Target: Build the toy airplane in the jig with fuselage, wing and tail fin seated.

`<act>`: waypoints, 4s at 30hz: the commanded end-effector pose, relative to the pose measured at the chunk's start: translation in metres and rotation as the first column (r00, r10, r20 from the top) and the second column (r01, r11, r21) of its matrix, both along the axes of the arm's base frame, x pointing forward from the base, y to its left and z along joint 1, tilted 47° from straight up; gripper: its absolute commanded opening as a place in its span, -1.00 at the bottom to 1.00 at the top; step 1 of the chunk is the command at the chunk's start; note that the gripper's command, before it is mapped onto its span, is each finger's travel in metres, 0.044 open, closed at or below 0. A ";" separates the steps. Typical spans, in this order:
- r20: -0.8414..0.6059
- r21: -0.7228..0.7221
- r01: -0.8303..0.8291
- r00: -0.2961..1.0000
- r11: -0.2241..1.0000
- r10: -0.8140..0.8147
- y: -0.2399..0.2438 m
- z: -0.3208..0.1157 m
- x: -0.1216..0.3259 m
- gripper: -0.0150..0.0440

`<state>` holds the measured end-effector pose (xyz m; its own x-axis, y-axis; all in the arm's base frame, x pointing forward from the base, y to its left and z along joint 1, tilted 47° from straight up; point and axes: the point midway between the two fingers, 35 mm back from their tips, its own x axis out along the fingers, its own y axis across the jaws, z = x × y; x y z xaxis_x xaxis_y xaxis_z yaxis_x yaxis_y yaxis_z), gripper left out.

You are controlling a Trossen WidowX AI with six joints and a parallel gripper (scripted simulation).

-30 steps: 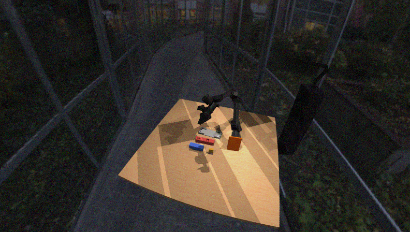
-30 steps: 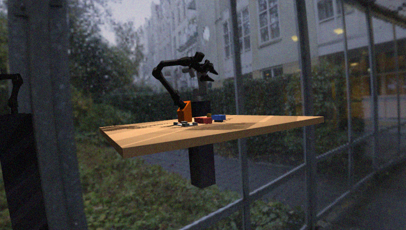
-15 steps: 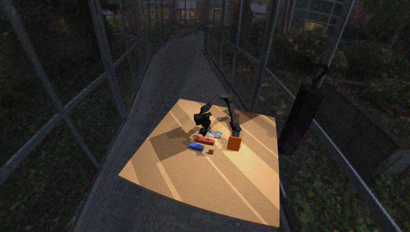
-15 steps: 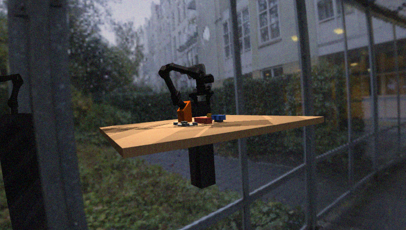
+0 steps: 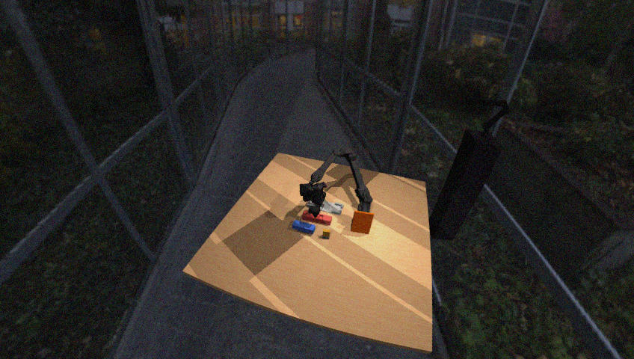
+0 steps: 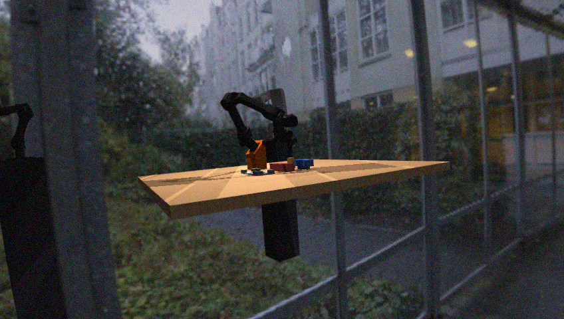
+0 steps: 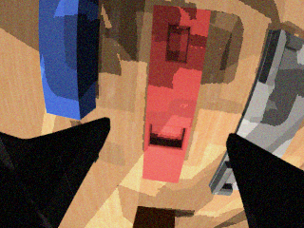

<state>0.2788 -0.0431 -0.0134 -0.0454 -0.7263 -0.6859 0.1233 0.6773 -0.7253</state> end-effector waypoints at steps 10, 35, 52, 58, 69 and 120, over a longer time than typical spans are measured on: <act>-0.006 -0.005 -0.006 1.000 1.000 0.006 -0.017 -0.016 -0.001 1.00; -0.006 -0.008 -0.006 1.000 1.000 0.006 -0.046 -0.042 -0.004 1.00; -0.006 -0.008 -0.006 1.000 1.000 0.006 -0.048 -0.044 -0.004 0.02; -0.007 0.008 -0.018 1.000 1.000 0.018 -0.044 -0.043 -0.002 -0.38; -0.008 0.045 -0.041 0.999 0.998 0.041 -0.022 -0.030 0.006 -0.49; 0.005 0.027 0.004 1.000 1.000 -0.004 0.010 0.059 0.002 -0.49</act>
<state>0.2814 -0.0253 0.0406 -0.0512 -0.7116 -0.7007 0.1292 0.6910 -0.7112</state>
